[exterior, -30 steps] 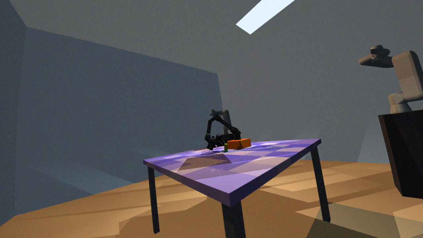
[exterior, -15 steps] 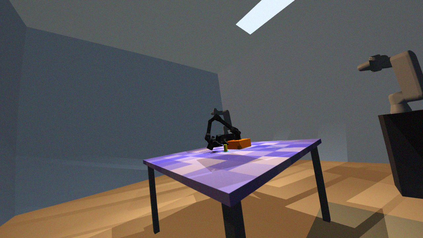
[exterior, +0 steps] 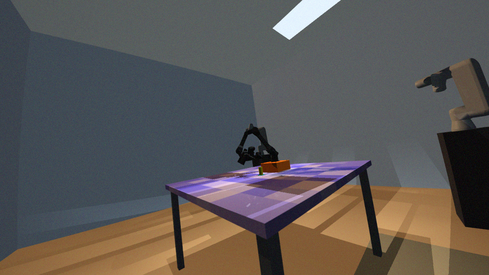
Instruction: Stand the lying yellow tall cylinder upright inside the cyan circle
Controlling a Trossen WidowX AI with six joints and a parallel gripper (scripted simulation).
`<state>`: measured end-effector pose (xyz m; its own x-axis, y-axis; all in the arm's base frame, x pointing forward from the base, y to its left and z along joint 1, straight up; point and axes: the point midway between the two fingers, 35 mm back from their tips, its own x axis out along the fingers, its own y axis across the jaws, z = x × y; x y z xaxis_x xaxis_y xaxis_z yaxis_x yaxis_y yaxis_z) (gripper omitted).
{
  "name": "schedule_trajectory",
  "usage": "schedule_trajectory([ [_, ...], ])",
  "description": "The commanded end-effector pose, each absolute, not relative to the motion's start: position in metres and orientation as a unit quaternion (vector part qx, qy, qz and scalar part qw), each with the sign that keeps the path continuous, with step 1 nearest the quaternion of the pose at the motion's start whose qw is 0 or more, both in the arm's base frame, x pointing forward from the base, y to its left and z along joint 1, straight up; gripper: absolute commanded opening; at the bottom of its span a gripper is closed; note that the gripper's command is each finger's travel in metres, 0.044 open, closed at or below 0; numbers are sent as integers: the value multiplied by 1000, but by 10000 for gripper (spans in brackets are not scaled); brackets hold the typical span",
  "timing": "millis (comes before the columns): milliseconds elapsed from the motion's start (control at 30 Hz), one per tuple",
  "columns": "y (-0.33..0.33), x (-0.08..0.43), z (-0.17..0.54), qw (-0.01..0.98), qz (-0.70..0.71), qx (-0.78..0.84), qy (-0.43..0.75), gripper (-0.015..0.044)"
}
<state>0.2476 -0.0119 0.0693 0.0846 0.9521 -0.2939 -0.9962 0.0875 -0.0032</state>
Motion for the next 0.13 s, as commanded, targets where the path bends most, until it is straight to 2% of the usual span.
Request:
schedule_trajectory([
  [0,-10,245,76,724,672,-99,118,400],
  [100,5,233,77,655,717,-138,194,400],
])
